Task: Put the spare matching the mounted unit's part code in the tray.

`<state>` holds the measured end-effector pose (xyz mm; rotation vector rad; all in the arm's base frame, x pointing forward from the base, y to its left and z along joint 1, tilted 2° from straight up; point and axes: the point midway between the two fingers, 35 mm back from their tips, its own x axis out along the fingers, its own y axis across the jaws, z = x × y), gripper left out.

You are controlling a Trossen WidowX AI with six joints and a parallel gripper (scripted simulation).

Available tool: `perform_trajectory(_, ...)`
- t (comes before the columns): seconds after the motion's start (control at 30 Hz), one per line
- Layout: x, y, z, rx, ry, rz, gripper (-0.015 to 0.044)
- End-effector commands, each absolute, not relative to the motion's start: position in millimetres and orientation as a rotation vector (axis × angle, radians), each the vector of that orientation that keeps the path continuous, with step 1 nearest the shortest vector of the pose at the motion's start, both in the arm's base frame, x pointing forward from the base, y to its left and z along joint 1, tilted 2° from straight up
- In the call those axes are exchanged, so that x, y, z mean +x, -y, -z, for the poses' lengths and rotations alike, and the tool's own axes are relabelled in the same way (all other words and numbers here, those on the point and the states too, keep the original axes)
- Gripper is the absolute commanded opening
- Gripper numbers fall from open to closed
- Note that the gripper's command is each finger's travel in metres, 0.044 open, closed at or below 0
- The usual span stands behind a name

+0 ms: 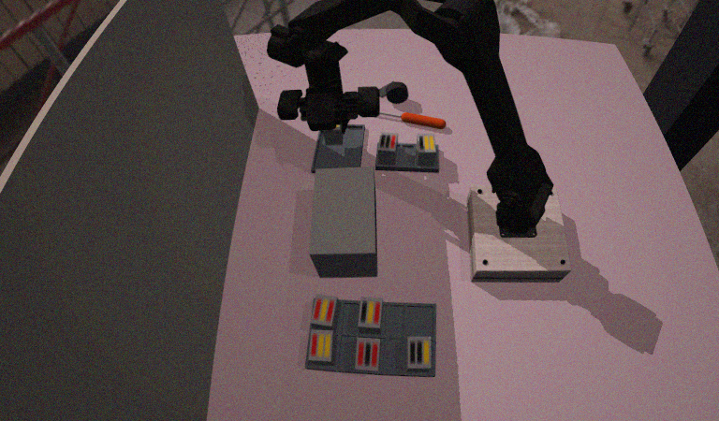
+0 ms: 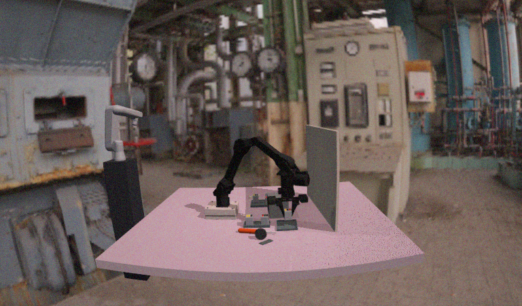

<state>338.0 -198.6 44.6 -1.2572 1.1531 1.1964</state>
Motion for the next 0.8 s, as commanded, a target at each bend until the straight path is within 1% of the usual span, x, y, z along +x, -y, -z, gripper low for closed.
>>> perform_trajectory(0.0, 337.9, 197.9, -41.1, -1.253, -1.152, -1.194, 0.0000)
perform_trajectory(0.77, 335.6, 195.7, -22.5, -1.253, -1.152, -1.195, 0.0000)
